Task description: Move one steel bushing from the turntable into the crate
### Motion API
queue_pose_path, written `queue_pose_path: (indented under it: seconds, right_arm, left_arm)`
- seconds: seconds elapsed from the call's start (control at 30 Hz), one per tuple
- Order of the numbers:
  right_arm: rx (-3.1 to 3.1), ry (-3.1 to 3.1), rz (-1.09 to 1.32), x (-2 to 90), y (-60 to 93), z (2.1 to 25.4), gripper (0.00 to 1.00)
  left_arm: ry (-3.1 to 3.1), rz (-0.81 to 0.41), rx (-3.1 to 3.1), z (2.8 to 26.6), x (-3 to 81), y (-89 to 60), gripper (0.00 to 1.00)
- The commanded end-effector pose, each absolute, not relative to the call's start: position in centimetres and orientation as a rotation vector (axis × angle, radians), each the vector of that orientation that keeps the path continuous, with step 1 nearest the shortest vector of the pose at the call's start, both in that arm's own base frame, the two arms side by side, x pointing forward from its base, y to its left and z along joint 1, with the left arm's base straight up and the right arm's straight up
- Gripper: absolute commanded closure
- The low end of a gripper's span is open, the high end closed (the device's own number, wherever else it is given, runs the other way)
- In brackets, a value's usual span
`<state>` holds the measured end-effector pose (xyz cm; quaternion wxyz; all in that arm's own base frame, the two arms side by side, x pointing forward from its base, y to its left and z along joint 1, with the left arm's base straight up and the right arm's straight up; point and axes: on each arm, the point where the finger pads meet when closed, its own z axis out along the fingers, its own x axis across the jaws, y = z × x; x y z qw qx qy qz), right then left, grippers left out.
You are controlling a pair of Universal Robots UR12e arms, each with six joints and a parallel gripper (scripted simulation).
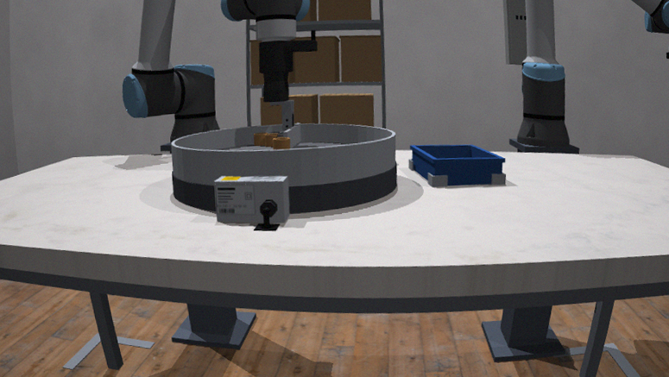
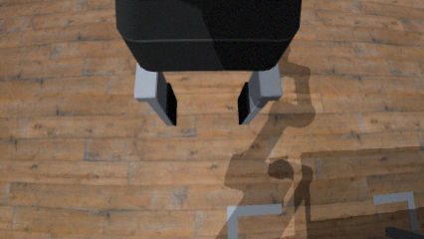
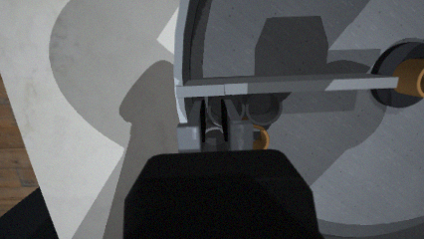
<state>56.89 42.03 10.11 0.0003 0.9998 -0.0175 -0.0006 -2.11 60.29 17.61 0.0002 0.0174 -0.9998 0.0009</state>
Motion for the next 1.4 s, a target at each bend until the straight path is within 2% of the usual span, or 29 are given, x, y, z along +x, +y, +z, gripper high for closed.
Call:
queue_pose_path:
  seconds: [0.0, 1.07, 1.37]
  right_arm:
    - [3.142, -0.055, 0.000, 56.94, 42.08, 10.07, 0.61]
    - [3.142, -0.055, 0.000, 56.94, 42.08, 10.07, 0.61]
    - [3.142, -0.055, 0.000, 56.94, 42.08, 9.20, 0.61]
  left_arm:
    - [-3.141, 0.000, 0.055, 17.70, -2.10, 60.37, 0.00]
    - [-3.141, 0.000, 0.055, 17.70, -2.10, 60.37, 0.00]
    - [-3.141, 0.000, 0.055, 17.70, -2.10, 60.37, 0.00]
